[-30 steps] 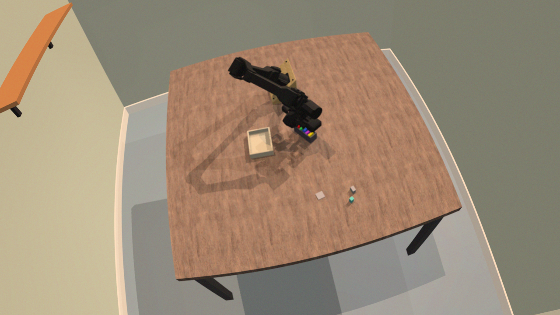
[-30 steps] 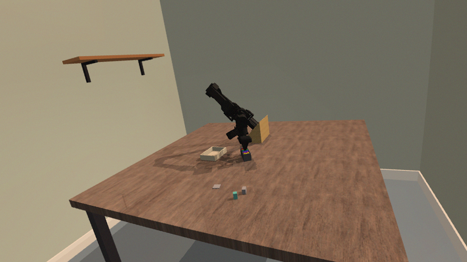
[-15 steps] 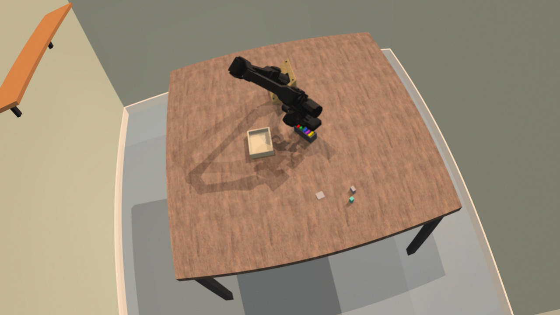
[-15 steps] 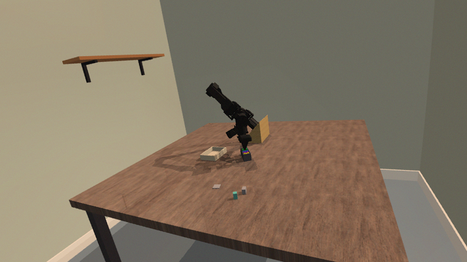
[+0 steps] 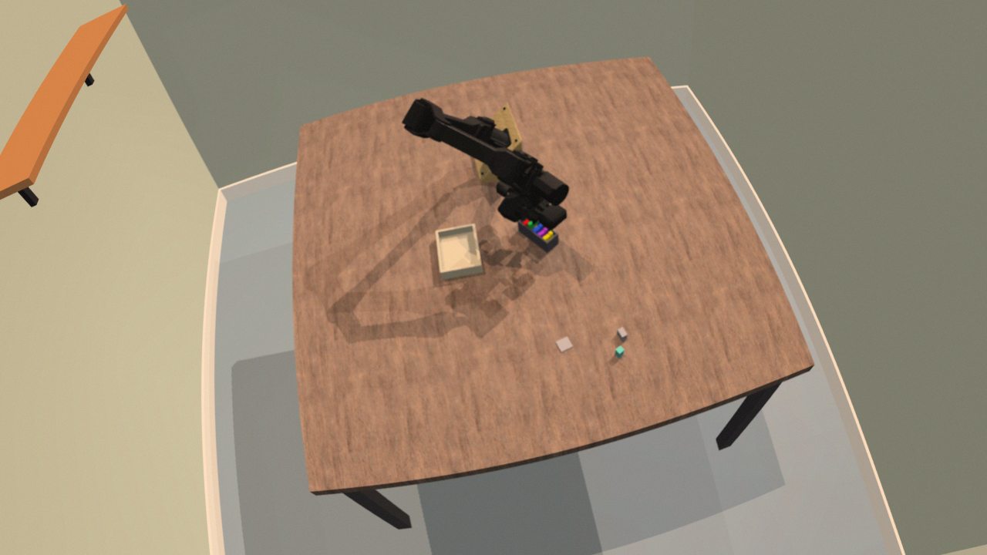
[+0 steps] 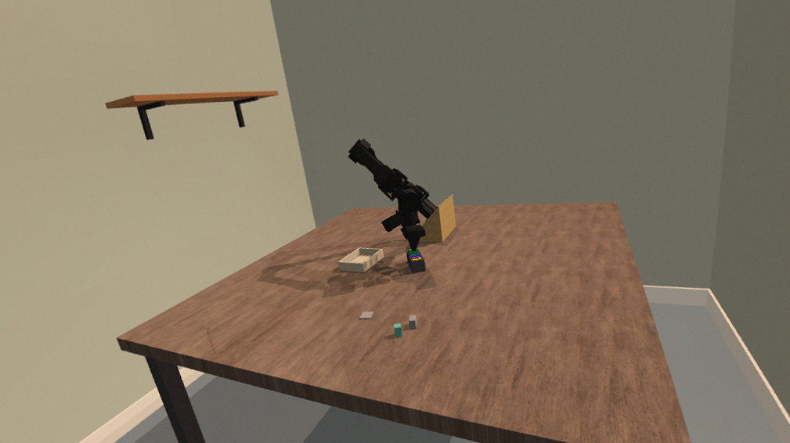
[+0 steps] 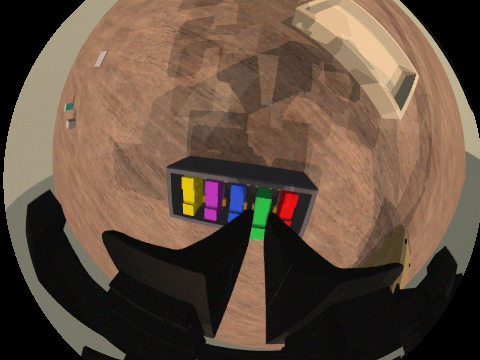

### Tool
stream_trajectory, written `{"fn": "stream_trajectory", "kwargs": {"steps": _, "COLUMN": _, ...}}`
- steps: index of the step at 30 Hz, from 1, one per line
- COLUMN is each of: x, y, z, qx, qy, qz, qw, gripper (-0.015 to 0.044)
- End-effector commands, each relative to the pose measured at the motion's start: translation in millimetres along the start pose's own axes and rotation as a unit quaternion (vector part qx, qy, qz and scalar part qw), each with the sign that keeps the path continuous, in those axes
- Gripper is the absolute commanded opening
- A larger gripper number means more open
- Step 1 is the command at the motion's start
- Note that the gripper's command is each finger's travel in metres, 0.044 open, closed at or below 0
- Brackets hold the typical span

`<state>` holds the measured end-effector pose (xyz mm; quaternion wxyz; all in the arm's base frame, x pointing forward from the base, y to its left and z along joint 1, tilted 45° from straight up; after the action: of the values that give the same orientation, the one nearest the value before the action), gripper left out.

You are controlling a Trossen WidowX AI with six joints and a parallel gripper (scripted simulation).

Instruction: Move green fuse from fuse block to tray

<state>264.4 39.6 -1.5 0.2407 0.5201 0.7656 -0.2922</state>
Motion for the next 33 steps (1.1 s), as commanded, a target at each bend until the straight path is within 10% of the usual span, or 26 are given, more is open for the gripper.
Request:
{"fn": "stream_trajectory", "kwargs": {"steps": 1, "x": 0, "y": 0, "z": -2, "qx": 0.001, "qy": 0.002, "qz": 0.001, "qw": 1.0, "gripper": 0.0}}
{"fn": "stream_trajectory", "kwargs": {"steps": 33, "x": 0, "y": 0, "z": -18, "qx": 0.001, "qy": 0.001, "qz": 0.001, "qw": 1.0, "gripper": 0.0}}
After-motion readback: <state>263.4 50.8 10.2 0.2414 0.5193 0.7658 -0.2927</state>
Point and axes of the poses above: the point midway between the two fingers, 35 mm back from their tips, its own z axis out along the fingers, its own y axis across the jaws, x = y × z, the point moved 2 cm from there along -z, back along the fingers, and after that the axes turned 14 degrees about z, right-handed, at the moved point
